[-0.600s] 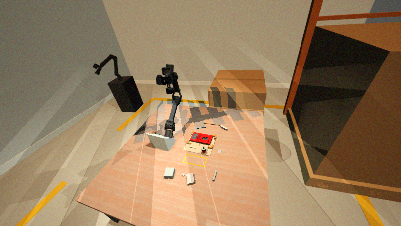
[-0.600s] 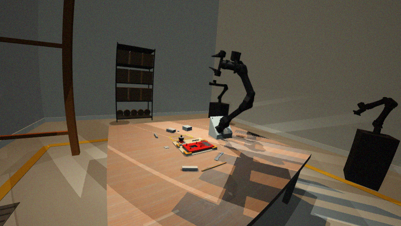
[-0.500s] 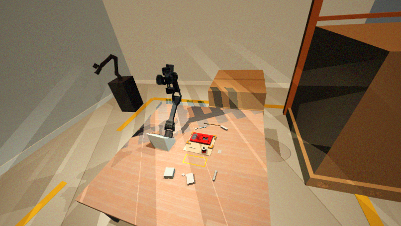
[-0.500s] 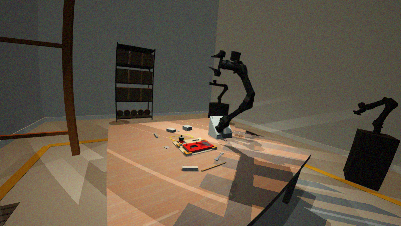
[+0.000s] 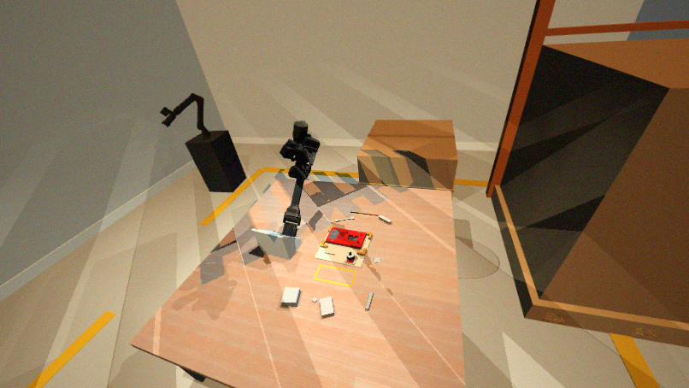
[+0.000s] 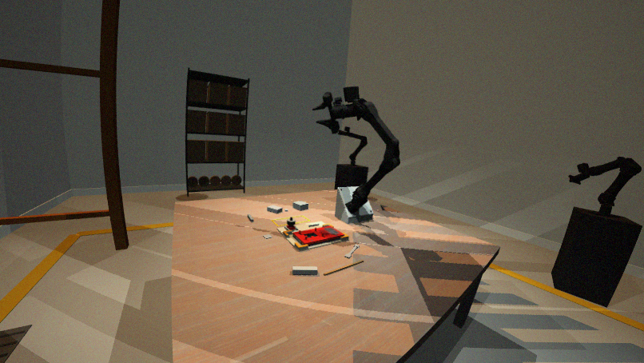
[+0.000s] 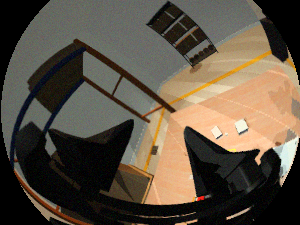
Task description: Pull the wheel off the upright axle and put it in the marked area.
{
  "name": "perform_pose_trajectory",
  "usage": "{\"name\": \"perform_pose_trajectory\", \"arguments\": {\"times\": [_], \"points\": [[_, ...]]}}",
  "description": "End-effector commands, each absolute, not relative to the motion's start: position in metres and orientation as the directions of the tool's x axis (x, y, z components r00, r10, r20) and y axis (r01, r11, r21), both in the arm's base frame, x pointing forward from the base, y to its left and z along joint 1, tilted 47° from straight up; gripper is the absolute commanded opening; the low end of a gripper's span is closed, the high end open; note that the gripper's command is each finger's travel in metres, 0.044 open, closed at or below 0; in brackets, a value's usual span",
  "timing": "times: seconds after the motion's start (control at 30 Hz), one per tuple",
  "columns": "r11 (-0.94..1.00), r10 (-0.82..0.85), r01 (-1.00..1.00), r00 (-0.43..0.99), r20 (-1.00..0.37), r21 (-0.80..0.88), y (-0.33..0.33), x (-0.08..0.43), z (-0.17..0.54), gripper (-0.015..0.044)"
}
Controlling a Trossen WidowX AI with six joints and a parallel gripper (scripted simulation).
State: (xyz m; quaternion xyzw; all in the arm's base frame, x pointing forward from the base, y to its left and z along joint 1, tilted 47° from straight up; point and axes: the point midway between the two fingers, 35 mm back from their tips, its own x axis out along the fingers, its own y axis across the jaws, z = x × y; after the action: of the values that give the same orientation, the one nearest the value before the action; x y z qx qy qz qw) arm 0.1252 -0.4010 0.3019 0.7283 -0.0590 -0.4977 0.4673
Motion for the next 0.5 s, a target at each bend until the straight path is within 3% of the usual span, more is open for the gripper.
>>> {"name": "perform_pose_trajectory", "arguments": {"times": [0.0,0.23,0.47], "points": [[-0.466,-0.429,0.549,0.545,-0.72,0.694,-0.392,0.157,0.273,0.03],[-0.231,-0.215,0.748,0.585,-0.782,0.622,-0.368,0.207,0.226,0.03],[0.067,0.01,0.814,0.578,-0.816,0.577,-0.332,0.252,0.182,0.03]]}}
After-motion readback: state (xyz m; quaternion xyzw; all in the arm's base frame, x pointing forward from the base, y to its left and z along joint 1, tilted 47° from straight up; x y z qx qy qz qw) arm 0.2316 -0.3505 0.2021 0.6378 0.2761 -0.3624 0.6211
